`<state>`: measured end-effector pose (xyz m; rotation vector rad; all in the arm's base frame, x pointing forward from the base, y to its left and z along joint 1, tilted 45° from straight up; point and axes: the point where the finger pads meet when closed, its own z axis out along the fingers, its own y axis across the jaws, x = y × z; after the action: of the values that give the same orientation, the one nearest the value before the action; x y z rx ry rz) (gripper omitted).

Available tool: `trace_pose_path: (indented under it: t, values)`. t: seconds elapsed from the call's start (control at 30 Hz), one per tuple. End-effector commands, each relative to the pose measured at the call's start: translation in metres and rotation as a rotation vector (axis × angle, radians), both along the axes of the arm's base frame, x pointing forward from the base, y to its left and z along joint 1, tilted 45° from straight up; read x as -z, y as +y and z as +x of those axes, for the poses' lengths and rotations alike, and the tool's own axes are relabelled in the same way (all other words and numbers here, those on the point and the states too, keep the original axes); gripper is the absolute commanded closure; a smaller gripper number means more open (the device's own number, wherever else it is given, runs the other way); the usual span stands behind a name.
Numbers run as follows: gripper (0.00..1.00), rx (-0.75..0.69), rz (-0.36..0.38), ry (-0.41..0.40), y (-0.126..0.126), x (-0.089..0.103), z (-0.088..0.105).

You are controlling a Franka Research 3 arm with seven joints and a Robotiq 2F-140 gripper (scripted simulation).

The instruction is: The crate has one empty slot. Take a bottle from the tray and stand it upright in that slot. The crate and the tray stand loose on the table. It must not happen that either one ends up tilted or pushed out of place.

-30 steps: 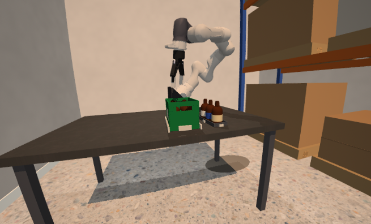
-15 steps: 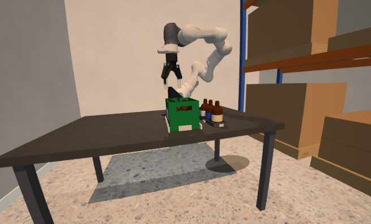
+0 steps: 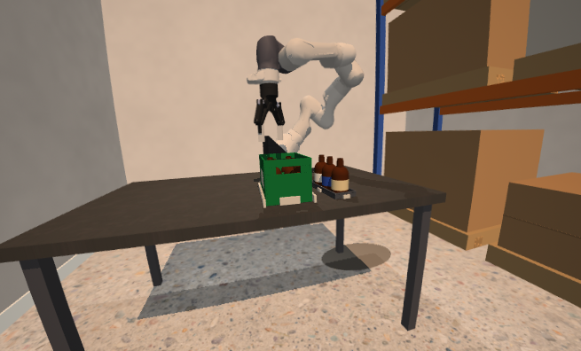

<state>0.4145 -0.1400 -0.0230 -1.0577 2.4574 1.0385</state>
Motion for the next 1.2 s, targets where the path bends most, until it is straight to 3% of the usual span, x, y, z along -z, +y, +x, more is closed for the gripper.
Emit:
trace_pose_path:
  t: [0.0,1.03,1.1,1.17]
  values:
    - [1.0,0.012,-0.005,0.005,-0.001,0.0,0.001]
    - [1.0,0.012,-0.005,0.005,-0.001,0.0,0.001]
    - [1.0,0.011,-0.005,0.002,0.005,-0.008,0.004]
    - [1.0,0.007,-0.005,-0.006,0.023,-0.029,0.011]
